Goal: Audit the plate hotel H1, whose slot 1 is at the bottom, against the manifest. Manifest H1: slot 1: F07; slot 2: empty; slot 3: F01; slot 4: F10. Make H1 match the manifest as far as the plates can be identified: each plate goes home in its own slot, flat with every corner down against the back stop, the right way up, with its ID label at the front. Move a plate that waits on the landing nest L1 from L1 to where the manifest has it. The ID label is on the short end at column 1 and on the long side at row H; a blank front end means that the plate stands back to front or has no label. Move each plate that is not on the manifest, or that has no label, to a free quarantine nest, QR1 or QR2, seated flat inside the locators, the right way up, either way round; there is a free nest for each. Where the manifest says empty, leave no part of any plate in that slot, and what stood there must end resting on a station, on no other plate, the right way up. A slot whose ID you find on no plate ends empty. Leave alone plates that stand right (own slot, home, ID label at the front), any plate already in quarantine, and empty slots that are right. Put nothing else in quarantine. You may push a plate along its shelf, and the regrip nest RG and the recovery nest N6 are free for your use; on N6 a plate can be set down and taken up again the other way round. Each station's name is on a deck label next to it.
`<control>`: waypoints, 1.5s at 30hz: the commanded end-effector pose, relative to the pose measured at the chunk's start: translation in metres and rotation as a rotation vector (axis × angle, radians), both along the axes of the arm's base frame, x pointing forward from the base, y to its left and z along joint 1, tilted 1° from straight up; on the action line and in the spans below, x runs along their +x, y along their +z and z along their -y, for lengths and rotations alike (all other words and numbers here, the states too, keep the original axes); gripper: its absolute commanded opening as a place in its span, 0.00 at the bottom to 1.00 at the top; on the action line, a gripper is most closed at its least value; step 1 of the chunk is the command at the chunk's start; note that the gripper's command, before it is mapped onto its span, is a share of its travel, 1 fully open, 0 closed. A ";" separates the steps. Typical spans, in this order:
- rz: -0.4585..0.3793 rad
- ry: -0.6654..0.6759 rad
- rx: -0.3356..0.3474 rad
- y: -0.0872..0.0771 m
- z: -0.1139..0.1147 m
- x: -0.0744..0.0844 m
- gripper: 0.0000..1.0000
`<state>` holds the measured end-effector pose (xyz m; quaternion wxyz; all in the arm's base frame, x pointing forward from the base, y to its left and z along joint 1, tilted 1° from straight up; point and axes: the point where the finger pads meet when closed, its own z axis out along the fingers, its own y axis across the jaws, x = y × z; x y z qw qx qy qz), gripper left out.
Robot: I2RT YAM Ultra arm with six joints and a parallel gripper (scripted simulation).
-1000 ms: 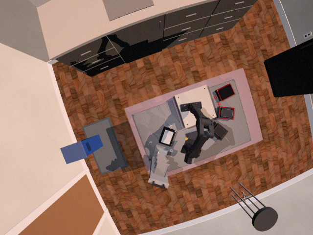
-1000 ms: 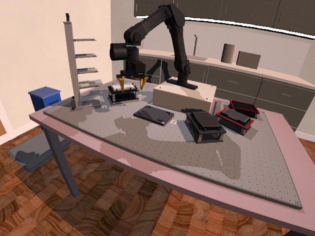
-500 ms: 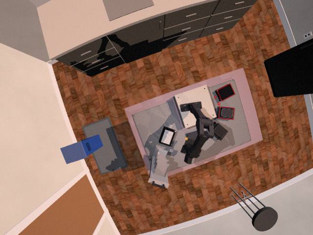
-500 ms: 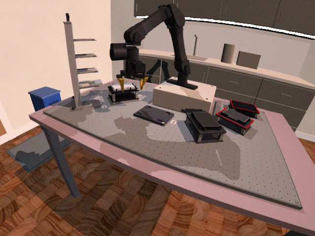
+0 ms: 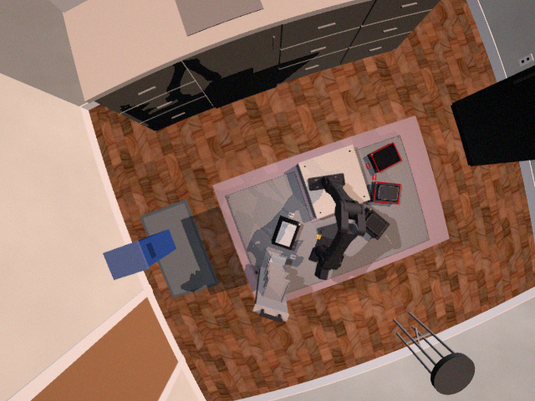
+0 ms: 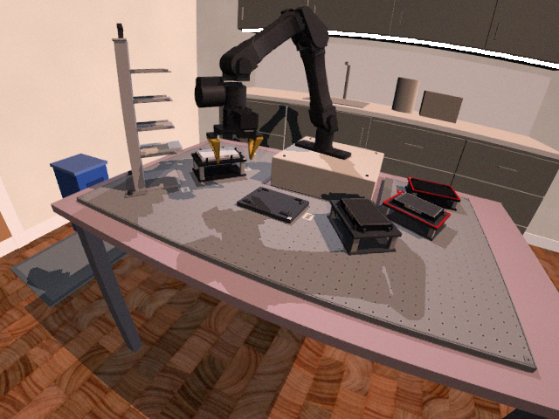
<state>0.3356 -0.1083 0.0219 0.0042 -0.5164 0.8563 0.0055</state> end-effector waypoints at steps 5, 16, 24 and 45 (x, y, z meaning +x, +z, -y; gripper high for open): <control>0.013 -0.001 -0.004 0.003 0.000 0.002 1.00; 0.013 -0.001 -0.004 0.003 0.000 0.002 1.00; 0.013 -0.001 -0.004 0.013 0.001 0.002 1.00; 0.013 -0.001 -0.004 0.045 0.001 0.002 1.00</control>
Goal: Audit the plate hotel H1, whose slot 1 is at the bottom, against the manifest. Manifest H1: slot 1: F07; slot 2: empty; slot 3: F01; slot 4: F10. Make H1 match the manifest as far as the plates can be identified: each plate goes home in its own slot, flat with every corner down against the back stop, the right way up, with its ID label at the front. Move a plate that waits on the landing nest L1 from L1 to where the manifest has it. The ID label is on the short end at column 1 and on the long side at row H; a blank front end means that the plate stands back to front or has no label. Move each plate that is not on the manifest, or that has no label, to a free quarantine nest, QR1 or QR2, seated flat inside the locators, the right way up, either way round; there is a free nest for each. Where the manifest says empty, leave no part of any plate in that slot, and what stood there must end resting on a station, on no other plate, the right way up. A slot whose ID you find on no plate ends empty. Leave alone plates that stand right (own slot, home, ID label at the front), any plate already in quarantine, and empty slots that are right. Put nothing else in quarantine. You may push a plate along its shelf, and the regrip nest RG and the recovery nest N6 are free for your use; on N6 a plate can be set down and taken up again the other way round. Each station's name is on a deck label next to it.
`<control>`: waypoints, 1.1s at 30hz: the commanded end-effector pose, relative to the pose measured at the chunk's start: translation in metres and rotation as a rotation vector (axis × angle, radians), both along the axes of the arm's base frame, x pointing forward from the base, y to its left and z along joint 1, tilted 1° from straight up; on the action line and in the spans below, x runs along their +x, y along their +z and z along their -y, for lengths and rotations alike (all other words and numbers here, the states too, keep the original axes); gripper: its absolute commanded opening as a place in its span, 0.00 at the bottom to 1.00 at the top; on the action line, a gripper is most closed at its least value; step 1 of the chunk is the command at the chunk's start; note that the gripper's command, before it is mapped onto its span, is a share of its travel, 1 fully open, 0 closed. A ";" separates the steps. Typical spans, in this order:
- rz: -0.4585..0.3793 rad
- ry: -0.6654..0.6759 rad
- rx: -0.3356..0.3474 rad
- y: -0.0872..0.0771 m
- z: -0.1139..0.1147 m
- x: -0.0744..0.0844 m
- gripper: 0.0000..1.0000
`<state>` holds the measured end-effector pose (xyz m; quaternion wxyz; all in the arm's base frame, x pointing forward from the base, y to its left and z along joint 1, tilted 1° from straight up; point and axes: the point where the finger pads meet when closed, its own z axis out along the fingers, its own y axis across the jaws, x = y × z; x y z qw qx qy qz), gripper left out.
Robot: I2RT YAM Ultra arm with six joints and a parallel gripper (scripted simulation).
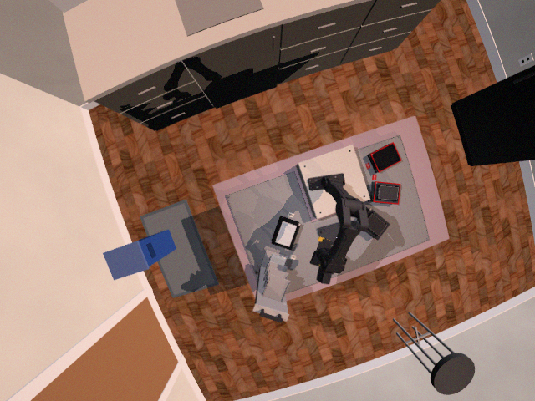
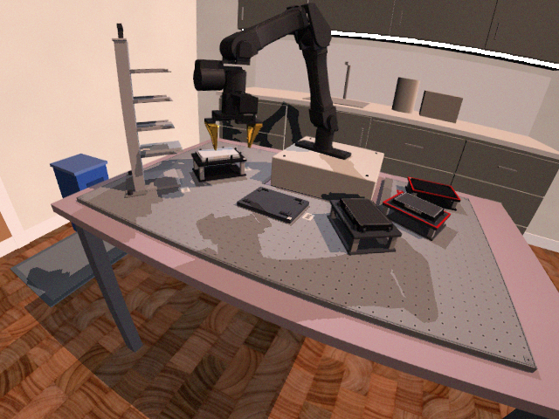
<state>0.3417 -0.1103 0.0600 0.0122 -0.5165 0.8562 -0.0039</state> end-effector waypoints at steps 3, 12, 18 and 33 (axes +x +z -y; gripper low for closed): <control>-0.011 -0.001 0.004 0.009 -0.001 -0.004 1.00; -0.011 -0.001 0.004 0.026 -0.001 -0.004 1.00; -0.011 -0.001 0.004 0.042 -0.001 -0.005 1.00; -0.011 -0.001 0.004 0.077 0.000 -0.005 1.00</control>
